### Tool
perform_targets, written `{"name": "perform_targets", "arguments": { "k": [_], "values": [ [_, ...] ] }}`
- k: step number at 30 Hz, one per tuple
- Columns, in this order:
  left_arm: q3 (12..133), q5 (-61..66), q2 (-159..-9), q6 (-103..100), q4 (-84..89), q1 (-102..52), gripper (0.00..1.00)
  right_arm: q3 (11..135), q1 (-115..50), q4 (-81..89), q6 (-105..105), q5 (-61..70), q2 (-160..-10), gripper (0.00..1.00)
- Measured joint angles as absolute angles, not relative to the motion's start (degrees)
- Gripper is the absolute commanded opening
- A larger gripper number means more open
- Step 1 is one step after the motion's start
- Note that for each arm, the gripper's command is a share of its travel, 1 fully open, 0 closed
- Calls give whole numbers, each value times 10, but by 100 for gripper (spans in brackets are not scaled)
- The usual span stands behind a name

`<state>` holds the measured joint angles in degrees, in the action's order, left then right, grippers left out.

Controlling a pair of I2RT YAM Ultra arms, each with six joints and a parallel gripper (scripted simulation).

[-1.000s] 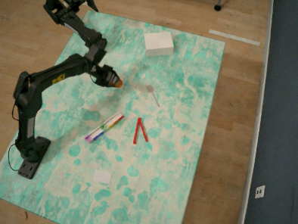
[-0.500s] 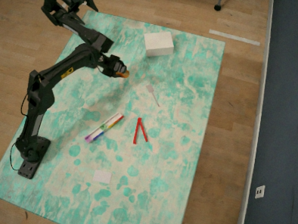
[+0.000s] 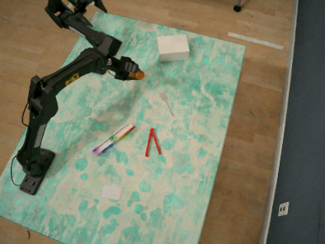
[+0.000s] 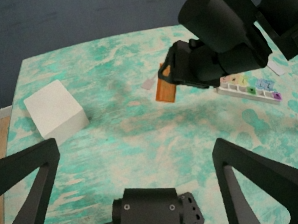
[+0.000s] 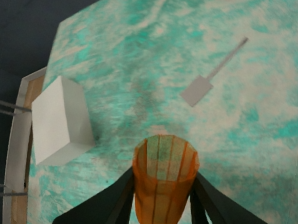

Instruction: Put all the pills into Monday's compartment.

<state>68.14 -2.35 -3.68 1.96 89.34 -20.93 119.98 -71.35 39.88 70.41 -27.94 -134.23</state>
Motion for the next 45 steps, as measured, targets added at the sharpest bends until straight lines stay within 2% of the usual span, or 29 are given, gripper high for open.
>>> {"name": "perform_targets", "arguments": {
  "k": [12, 27, 37, 45],
  "values": [
    [681, -23, -37, 20, 893, -209, 100, 997, -729, 136, 497, -326, -1241, 36],
    [681, -23, -37, 20, 893, -209, 100, 713, -726, -229, 201, -291, -1211, 36],
    [681, -23, -37, 20, 893, -209, 100, 655, -701, -410, 69, -227, -1215, 36],
    [681, -23, -37, 20, 893, -209, 100, 645, -695, -443, 45, -208, -1230, 36]
  ]
}}
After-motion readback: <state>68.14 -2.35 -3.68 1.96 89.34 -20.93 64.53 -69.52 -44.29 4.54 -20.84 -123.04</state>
